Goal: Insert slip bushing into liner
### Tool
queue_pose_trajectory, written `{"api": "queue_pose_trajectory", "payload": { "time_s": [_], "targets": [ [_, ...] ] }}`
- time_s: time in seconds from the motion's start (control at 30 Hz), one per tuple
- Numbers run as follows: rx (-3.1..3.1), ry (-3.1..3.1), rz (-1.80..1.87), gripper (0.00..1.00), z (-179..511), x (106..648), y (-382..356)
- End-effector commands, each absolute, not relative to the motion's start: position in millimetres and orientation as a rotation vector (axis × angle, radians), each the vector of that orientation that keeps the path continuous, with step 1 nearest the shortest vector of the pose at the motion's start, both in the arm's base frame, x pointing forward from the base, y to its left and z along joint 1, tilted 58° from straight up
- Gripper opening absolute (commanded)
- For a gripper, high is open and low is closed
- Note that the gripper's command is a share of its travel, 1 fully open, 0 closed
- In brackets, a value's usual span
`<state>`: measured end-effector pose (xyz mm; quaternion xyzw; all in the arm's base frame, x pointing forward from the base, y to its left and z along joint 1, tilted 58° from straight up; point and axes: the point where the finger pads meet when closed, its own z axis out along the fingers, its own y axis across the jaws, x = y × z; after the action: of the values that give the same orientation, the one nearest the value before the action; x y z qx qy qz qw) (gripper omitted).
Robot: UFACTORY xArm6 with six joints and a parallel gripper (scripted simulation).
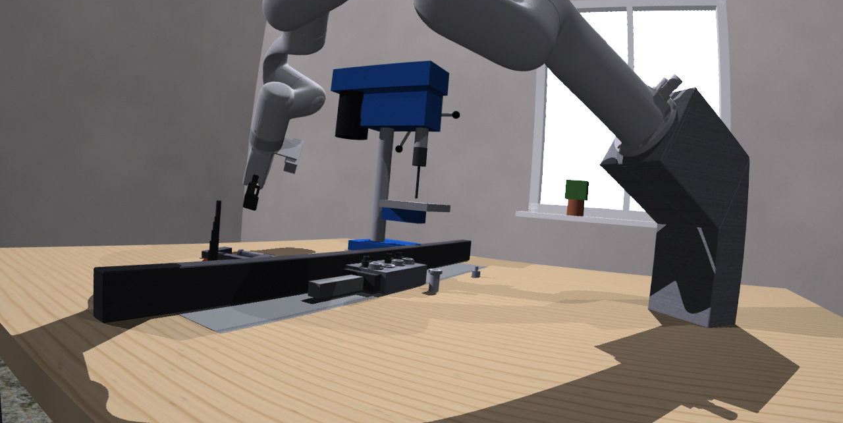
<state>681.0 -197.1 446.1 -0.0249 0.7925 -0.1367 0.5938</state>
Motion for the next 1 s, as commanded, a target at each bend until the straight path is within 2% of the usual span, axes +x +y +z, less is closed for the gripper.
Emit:
{"api": "queue_pose_trajectory", "payload": {
  "time_s": [0.0, 0.17, 0.23, 0.27, 0.5, 0.67, 0.8, 0.87, 0.97],
  "targets": [
    [-0.075, 2.039, -0.155, 1.0, 372.3, 651.5, -198.9],
    [-0.062, 2.147, 0.004, 1.0, 299.7, 614.5, -192.9],
    [-0.062, 2.147, 0.004, 1.0, 299.7, 614.5, -192.9],
    [-0.062, 2.147, 0.004, 1.0, 264.9, 593.5, -193.1],
    [-0.028, 2.22, 0.178, 1.0, 197.9, 534.0, -174.2],
    [0.023, 2.255, 0.347, 1.0, 161.6, 486.4, -150.0],
    [0.023, 2.255, 0.347, 1.0, 159.3, 483.3, -148.9],
    [0.079, 2.262, 0.496, 1.0, 139.7, 444.0, -124.2],
    [0.107, 2.258, 0.559, 1.0, 134.2, 428.2, -113.2]
  ]
}}
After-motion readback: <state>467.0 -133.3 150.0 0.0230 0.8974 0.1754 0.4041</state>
